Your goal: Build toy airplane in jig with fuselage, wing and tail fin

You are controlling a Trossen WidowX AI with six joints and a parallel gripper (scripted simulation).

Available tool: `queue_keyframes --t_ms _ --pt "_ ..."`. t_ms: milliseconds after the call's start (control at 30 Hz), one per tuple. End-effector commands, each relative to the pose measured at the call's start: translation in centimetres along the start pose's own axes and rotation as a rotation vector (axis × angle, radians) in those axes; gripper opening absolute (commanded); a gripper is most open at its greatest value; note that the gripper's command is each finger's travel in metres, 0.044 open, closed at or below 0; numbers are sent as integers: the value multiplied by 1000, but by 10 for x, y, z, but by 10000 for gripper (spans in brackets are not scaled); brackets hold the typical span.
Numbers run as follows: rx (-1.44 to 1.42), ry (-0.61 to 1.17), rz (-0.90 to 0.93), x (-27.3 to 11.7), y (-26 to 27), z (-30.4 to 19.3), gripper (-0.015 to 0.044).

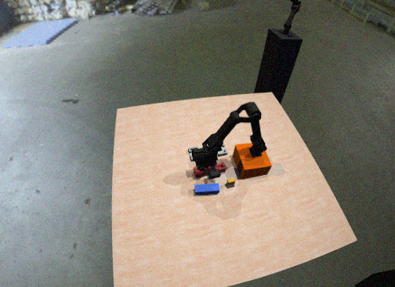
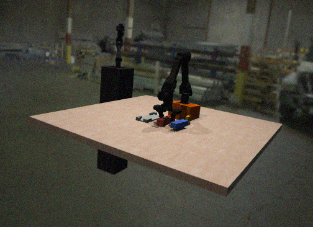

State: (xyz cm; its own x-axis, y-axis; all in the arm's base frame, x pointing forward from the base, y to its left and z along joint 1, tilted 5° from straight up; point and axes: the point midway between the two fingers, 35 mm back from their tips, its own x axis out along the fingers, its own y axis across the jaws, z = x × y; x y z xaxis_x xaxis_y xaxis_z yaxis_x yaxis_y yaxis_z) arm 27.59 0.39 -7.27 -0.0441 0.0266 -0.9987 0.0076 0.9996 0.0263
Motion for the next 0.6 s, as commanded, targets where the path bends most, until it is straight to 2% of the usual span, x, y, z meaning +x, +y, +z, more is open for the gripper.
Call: queue_keyframes --t_ms 0,100,300,467,567 --pt "4 10 -2 3 0 -2 256" --pt "4 10 -2 3 0 -2 177" --pt "4 10 -2 3 0 -2 138" --pt "35 -2 -3 -1 -3 0 6" --pt "55 -10 -3 -7 -4 2 0"
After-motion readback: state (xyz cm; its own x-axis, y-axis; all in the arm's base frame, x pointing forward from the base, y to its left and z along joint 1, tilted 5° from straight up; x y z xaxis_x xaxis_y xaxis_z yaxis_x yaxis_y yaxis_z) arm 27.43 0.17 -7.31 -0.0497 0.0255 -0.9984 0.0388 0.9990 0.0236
